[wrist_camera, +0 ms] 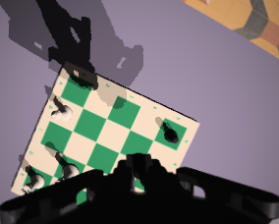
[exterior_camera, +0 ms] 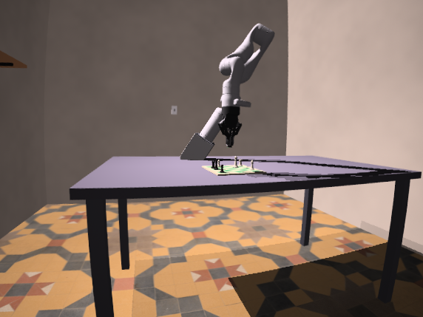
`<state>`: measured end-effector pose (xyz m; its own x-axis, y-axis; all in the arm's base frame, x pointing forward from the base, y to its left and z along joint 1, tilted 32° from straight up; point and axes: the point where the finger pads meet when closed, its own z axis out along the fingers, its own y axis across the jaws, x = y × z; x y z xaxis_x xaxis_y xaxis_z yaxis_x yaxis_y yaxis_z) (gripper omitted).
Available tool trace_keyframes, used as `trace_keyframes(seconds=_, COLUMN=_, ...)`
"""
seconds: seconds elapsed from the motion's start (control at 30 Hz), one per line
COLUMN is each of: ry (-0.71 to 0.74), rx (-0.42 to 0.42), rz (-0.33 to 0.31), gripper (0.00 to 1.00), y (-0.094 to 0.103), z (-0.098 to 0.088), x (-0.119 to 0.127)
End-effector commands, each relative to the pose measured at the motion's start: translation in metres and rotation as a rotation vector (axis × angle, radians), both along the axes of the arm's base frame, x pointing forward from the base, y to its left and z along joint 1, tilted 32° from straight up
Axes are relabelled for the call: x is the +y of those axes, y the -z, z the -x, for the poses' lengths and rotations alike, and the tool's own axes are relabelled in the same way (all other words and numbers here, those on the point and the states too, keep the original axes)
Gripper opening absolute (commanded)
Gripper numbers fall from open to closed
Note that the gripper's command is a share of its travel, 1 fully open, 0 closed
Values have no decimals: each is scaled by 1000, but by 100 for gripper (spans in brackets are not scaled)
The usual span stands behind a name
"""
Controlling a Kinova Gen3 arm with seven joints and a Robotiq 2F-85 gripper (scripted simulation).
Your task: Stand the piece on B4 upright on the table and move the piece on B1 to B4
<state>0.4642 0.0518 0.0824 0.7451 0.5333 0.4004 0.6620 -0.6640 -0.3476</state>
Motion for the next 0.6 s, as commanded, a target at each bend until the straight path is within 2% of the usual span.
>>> trace_keyframes(seconds=0.0, ry=-70, rx=-50, rz=6, gripper=0, y=-14, z=-24, x=23)
trace_keyframes(seconds=0.07, ry=-147, rx=-97, rz=14, gripper=0, y=-31, z=-47, x=49)
trace_keyframes(seconds=0.1, ry=-147, rx=-97, rz=14, gripper=0, y=-31, z=-47, x=49)
trace_keyframes(seconds=0.13, ry=-181, rx=-119, rz=18, gripper=0, y=-38, z=-56, x=61)
trace_keyframes(seconds=0.2, ry=-181, rx=-119, rz=18, gripper=0, y=-38, z=-56, x=61)
trace_keyframes(seconds=0.27, ry=-224, rx=-146, rz=22, gripper=0, y=-48, z=-67, x=77)
trace_keyframes(seconds=0.57, ry=-233, rx=-151, rz=23, gripper=0, y=-51, z=-69, x=81)
